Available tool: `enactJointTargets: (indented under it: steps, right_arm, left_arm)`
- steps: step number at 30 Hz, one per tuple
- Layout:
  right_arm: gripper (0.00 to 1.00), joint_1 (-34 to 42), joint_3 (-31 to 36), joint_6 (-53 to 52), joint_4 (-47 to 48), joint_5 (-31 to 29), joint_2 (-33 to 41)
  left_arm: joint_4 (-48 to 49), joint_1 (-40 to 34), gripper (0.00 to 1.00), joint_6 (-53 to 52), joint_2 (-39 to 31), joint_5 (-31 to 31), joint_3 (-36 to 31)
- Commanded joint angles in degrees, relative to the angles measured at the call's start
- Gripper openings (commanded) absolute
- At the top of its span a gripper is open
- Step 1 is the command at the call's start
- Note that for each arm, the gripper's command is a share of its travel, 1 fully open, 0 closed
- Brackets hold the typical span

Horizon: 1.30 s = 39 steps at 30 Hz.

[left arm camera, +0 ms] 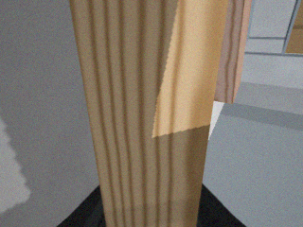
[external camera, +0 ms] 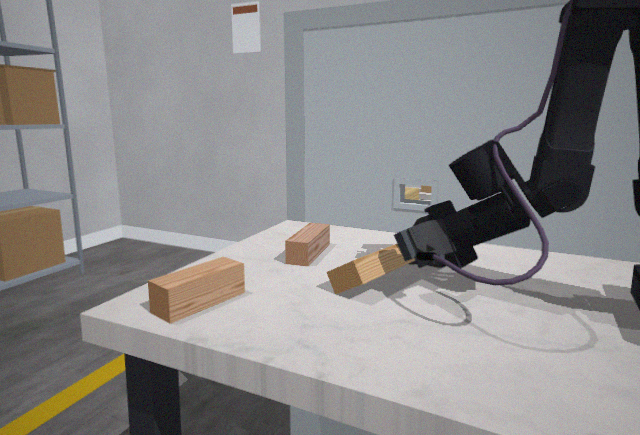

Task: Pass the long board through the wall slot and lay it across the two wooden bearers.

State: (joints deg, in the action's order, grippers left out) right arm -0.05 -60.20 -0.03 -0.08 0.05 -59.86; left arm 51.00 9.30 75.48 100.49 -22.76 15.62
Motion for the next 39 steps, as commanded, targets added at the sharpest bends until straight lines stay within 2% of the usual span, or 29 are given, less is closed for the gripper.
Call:
enactJointTargets:
  steps: [1, 2, 3, 4, 7, 19, 32, 39]
  right_arm:
    - [1.00, -0.5, -2.2, 0.7, 0.2, -0.8, 1.3]
    - [1.00, -0.5, -2.2, 0.7, 0.2, -0.8, 1.3]
    - [1.00, -0.5, -2.2, 0.7, 0.2, -0.8, 1.3]
    - [1.00, -0.5, -2.2, 0.7, 0.2, -0.8, 1.3]
    - [1.00, -0.5, -2.2, 0.7, 0.2, -0.8, 1.3]
    - [1.00, -0.5, -2.2, 0.7, 0.2, -0.8, 1.3]
    - [1.00, -0.5, -2.2, 0.7, 0.2, -0.8, 1.3]
    - [1.00, -0.5, -2.2, 0.7, 0.2, -0.8, 1.3]
  left_arm:
    - [9.8, 0.7, 0.00, 0.4, 2.0, -1.8, 0.3]
    - [9.8, 0.7, 0.00, 0.4, 2.0, -1.8, 0.3]
    - [15.2, 1.0, 0.00, 0.6, 2.6, -2.8, -1.2]
    - [16.7, 1.2, 0.00, 0.6, 3.3, -3.1, -1.6]
    - [16.5, 0.8, 0.00, 0.9, 5.5, -2.2, -0.8]
    - [18.8, 1.3, 0.00, 1.3, 7.0, -2.7, -1.7]
    - [33.7, 2.6, 0.00, 2.1, 14.6, -5.3, -4.3]
    - [36.1, 2.6, 0.00, 2.6, 17.7, -5.2, -4.2]
